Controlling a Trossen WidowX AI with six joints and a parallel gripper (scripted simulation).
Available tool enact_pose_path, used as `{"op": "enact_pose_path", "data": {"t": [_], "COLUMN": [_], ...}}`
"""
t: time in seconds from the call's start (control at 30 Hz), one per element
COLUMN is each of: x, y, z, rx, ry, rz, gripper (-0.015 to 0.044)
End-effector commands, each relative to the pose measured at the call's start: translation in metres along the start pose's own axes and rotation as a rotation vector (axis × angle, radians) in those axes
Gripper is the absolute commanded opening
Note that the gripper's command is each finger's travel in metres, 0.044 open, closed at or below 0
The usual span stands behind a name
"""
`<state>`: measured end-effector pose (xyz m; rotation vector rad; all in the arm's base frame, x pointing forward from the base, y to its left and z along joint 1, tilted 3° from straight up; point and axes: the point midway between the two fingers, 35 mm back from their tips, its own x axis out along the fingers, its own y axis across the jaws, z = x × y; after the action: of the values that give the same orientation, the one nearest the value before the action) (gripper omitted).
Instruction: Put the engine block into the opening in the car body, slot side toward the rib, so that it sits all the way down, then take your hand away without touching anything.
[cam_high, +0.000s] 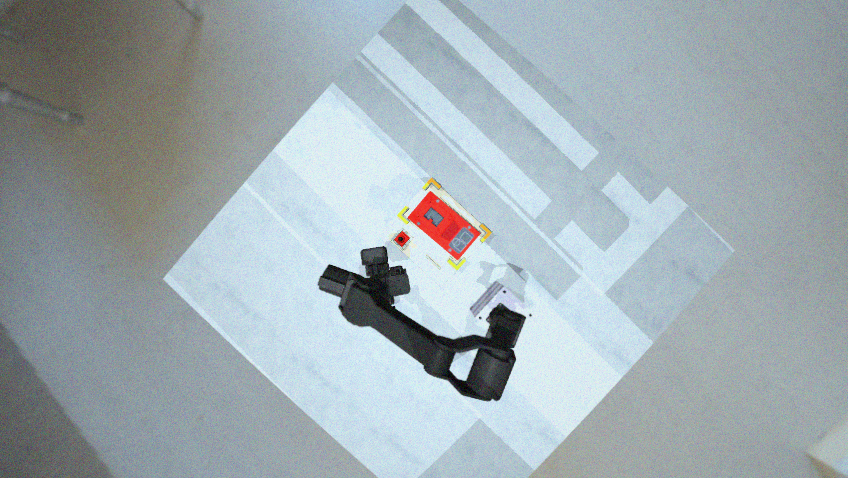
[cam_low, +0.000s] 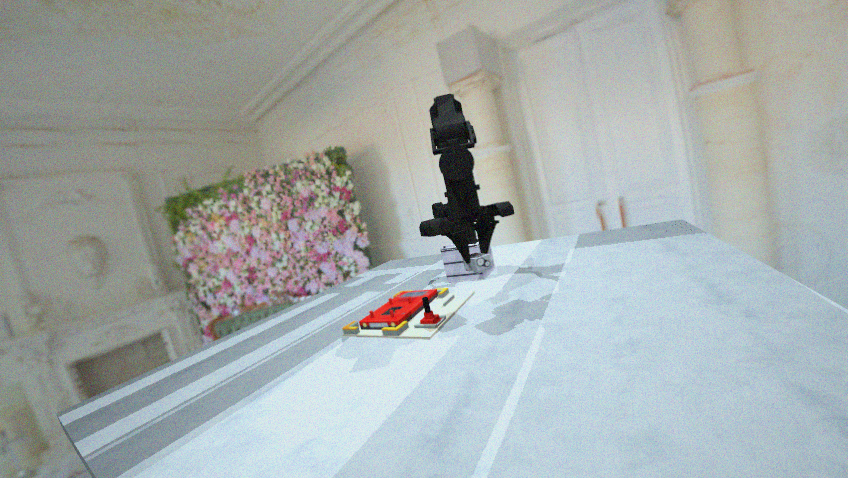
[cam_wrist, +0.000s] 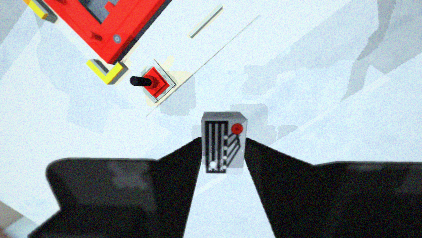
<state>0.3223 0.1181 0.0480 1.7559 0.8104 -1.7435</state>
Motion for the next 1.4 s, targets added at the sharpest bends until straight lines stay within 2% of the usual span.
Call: {"op": "enact_pose_path", "data": {"t": [0.0, 0.3, 1.37], "x": [-0.017, -0.026, 0.003], "y": [0.000, 0.003, 0.079], "z": [0.000, 0.004, 0.051], "rx": [-0.005, -0.043, -0.899], "ry": [0.008, 0.007, -0.007], "rz": [0.003, 0.003, 0.012], "gripper": [0.0000, 0.0000, 0.0000]}}
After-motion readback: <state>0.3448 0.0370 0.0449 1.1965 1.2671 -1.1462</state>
